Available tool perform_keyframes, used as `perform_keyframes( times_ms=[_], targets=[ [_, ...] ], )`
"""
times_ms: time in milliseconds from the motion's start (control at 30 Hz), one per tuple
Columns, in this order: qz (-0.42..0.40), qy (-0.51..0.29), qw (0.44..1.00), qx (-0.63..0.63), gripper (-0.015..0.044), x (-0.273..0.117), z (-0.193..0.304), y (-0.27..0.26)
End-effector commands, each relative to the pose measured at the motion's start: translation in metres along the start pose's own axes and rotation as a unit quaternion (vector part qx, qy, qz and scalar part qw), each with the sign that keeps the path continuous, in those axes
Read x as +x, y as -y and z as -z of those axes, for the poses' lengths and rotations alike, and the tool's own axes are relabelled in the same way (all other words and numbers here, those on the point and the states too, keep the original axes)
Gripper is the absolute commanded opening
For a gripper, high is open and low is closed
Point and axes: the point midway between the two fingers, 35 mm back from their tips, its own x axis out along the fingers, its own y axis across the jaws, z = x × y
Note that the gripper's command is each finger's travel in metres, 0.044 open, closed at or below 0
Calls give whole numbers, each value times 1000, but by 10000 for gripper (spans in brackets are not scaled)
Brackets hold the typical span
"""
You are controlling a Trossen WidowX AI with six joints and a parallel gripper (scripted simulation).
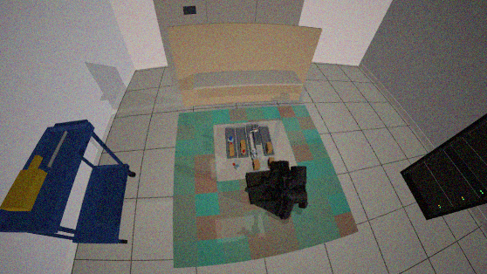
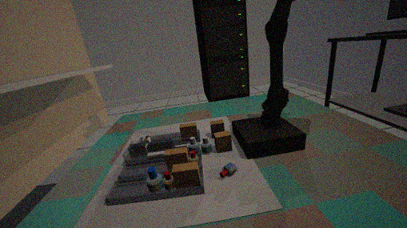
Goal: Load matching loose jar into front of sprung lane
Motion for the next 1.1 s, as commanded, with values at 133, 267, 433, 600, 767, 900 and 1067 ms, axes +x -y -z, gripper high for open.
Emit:
perform_keyframes(
  times_ms=[133, 267, 433, 600, 767, 900, 1067],
  targets=[
    [-2, 30, 996, -79, 440, 24, 10, 5],
    [18, 56, 986, -153, 440, 58, 24, 24],
    [30, 78, 968, -238, 440, 86, 28, 46],
    [66, 76, 942, -321, 440, 130, 41, 90],
    [111, 60, 914, -387, 440, 168, 44, 146],
    [151, 37, 890, -428, 440, 192, 41, 199],
    [209, -6, 858, -469, 440, 212, 34, 276]
  ],
)
